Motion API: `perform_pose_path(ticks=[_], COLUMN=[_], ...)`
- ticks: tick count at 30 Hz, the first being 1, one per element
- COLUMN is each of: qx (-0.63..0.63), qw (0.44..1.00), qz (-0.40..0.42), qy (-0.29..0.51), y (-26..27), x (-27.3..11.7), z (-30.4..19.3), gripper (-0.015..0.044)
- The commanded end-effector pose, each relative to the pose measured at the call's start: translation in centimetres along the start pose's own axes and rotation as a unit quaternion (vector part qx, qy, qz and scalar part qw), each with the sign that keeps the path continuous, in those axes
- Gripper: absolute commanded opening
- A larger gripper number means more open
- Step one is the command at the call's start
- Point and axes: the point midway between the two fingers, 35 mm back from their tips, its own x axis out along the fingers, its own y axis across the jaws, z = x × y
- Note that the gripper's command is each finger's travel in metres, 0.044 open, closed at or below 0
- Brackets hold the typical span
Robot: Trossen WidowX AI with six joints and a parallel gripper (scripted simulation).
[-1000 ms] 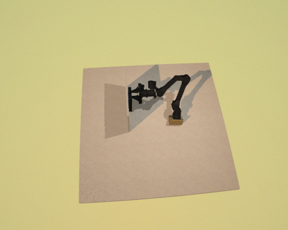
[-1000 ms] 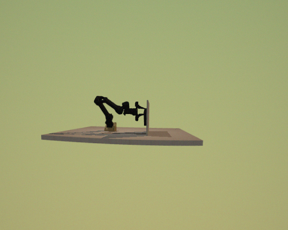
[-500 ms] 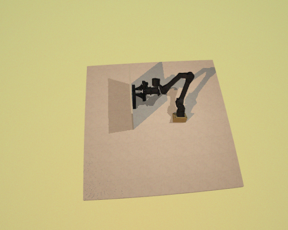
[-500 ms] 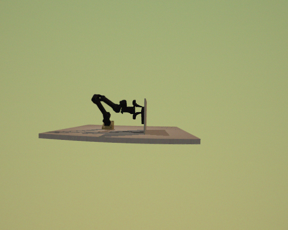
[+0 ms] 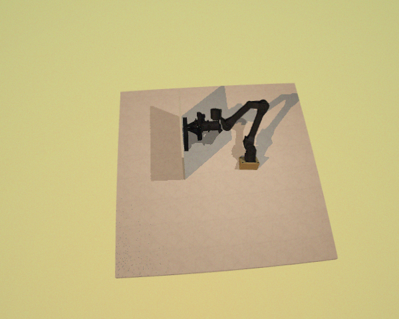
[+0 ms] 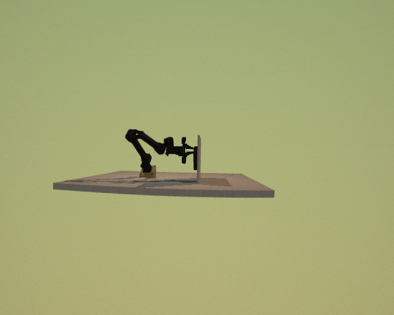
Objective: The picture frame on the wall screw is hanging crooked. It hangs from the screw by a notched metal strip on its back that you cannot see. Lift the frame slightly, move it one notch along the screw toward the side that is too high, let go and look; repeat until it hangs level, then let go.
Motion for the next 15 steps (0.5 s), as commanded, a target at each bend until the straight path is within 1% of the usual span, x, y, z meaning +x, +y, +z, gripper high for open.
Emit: perform_pose_path(ticks=[1, 15], qx=[0.000, 0.000], qw=[1.000, 1.000], qz=[-0.001, -0.001], qy=[-0.002, -0.002], y=[-0.02, 0.20], x=[0.01, 0.01], z=[0.06, 0.01], gripper=[0.0000, 0.0000])
